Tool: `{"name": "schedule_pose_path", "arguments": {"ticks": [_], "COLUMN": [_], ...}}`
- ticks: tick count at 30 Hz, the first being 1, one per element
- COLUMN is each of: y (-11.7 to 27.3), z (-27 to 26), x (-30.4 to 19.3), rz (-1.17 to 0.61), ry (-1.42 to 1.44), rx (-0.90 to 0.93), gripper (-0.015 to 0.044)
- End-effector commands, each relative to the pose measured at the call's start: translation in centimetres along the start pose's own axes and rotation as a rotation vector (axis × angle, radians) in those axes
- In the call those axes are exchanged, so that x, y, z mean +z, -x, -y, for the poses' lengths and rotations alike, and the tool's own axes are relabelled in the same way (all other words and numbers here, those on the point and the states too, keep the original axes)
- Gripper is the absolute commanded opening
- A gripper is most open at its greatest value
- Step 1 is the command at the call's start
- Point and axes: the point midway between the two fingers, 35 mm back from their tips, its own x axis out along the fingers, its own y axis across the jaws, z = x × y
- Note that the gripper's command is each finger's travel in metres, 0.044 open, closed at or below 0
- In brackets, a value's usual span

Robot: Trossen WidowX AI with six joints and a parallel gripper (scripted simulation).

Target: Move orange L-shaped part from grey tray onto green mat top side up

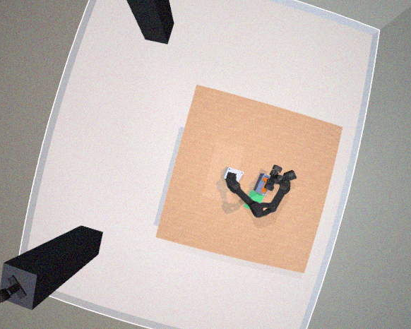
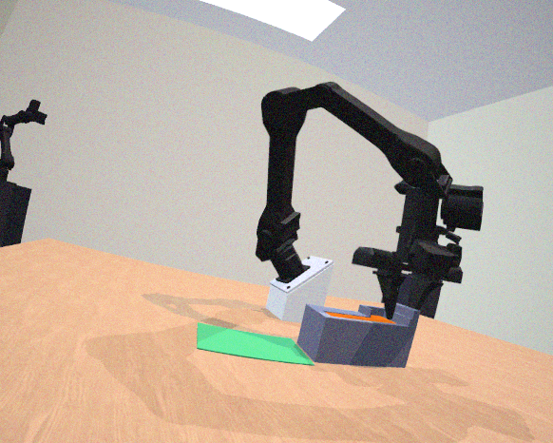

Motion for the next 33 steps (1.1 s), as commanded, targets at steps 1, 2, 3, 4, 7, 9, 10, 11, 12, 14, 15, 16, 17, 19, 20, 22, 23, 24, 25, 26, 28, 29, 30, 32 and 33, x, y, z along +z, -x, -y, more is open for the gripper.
{"name": "schedule_pose_path", "arguments": {"ticks": [1, 2, 3, 4, 7, 9, 10, 11, 12, 14, 15, 16, 17, 19, 20, 22, 23, 24, 25, 26, 28, 29, 30, 32, 33], "y": [-0.9, -1.0, -1.2, -1.4, -1.9, -2.2, -2.4, -2.5, -2.7, -3.0, -3.1, -3.1, -3.1, -3.1, -3.1, -3.1, -3.1, -3.1, -3.1, -3.1, -2.9, -2.9, -2.9, -2.9, -2.9], "z": [0.1, 0.1, 0.1, 0.1, 0.1, 0.2, 0.2, 0.2, 0.2, 0.2, 0.2, 0.2, 0.2, 0.2, 0.2, 0.2, 0.2, 0.2, 0.2, 0.2, 0.0, 0.0, 0.0, 0.0, 0.0], "x": [-0.1, -0.1, -0.1, -0.1, -0.1, -0.1, -0.1, -0.2, -0.2, -0.2, -0.2, -0.2, -0.2, -0.2, -0.2, -0.2, -0.2, -0.2, -0.2, -0.2, -0.1, -0.1, -0.1, -0.1, -0.1], "rz": [-0.003, -0.003, -0.003, -0.003, -0.003, -0.003, -0.003, -0.003, -0.003, -0.003, -0.003, -0.003, -0.003, -0.003, -0.003, -0.003, -0.003, -0.003, -0.003, -0.003, -0.002, -0.002, -0.002, -0.002, -0.002], "ry": [0.005, 0.005, 0.005, 0.005, 0.005, 0.005, 0.005, 0.005, 0.005, 0.005, 0.005, 0.005, 0.005, 0.005, 0.005, 0.005, 0.005, 0.005, 0.005, 0.005, 0.0, 0.0, 0.0, 0.0, 0.0], "rx": [-0.007, -0.007, -0.007, -0.008, -0.008, -0.008, -0.008, -0.008, -0.008, -0.009, -0.009, -0.009, -0.009, -0.009, -0.009, -0.009, -0.009, -0.009, -0.009, -0.009, 0.0, 0.0, 0.0, 0.0, 0.0], "gripper": [0.018, 0.018, 0.018, 0.018, 0.018, 0.018, 0.018, 0.018, 0.018, 0.018, 0.018, 0.018, 0.018, 0.018, 0.018, 0.018, 0.018, 0.018, 0.018, 0.018, 0.018, 0.018, 0.018, 0.018, 0.018]}}
